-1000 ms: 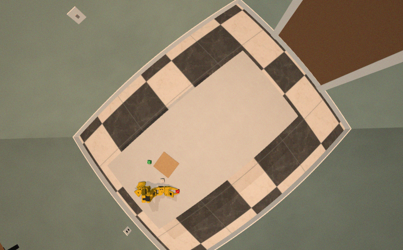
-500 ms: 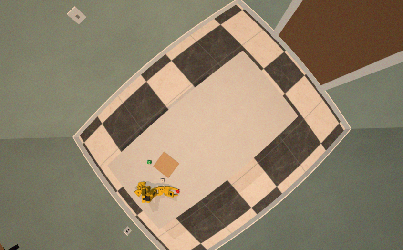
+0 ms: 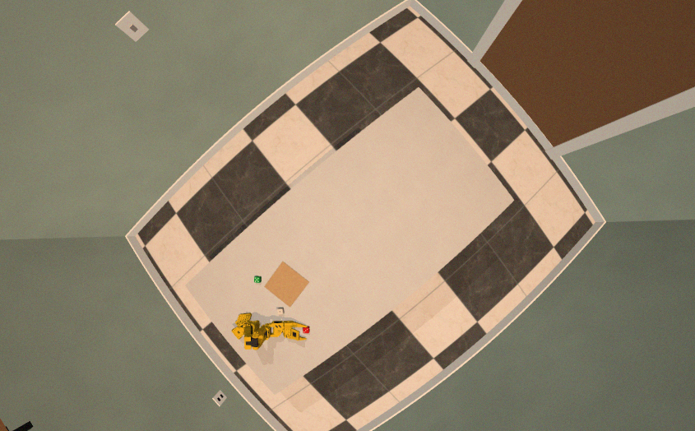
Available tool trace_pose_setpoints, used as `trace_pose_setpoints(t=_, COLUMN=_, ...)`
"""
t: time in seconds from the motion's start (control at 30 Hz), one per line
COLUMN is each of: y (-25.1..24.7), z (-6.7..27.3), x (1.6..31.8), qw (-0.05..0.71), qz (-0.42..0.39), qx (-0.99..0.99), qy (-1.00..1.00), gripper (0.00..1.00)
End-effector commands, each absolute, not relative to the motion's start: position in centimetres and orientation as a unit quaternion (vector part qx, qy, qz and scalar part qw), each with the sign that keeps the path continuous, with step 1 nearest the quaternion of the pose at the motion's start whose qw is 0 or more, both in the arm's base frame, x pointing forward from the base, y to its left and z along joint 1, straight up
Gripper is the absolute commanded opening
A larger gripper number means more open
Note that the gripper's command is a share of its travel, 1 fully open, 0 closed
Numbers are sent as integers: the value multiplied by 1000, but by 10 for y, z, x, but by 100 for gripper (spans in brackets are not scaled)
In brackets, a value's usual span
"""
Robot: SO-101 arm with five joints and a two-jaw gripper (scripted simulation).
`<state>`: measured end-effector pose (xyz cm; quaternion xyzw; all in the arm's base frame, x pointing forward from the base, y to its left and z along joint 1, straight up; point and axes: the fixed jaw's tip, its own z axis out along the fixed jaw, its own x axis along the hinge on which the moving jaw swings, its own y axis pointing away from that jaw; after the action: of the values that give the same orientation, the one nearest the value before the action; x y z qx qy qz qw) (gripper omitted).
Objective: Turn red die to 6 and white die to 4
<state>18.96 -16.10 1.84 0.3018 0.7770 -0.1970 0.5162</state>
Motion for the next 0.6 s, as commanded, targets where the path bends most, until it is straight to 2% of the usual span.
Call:
trace_pose_setpoints(t=0.0, y=-165, z=24, x=192, qw=528, qz=-206, qx=297, qy=768, gripper=33)
trace_pose_setpoints(t=0.57, y=-168, z=56, x=195, qw=528, qz=-206, qx=297, qy=768, gripper=33)
